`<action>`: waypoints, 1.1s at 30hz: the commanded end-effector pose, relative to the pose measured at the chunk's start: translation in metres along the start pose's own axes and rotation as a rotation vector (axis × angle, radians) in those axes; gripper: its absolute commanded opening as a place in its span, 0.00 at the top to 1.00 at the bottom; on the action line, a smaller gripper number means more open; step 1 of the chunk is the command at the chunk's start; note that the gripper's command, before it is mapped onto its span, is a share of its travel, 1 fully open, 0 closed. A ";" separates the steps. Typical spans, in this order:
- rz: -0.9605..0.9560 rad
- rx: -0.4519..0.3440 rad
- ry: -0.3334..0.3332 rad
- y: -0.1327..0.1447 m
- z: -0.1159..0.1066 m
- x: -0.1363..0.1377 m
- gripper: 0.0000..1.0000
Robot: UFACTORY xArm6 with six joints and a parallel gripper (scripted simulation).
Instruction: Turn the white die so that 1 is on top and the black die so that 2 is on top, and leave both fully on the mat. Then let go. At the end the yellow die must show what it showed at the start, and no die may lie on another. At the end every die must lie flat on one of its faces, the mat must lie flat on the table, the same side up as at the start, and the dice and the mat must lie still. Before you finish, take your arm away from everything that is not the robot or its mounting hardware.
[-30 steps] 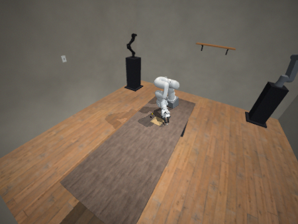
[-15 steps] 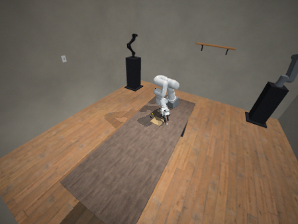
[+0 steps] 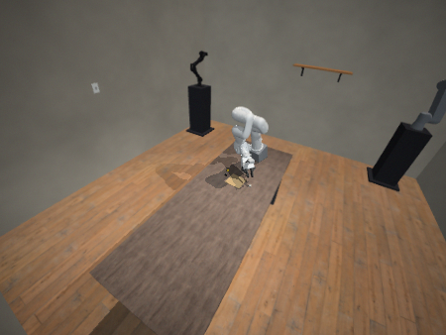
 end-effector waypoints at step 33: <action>-0.003 -0.434 0.098 -0.065 0.006 -0.013 0.69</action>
Point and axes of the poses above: the point where the finger pads meet when closed, its own z axis out along the fingers, its own x axis across the jaws, y = z × x, the point moved 6 cm from there along -z, back along the fingers, and after that the axes turned 12 degrees about z, right-handed, at the moved point
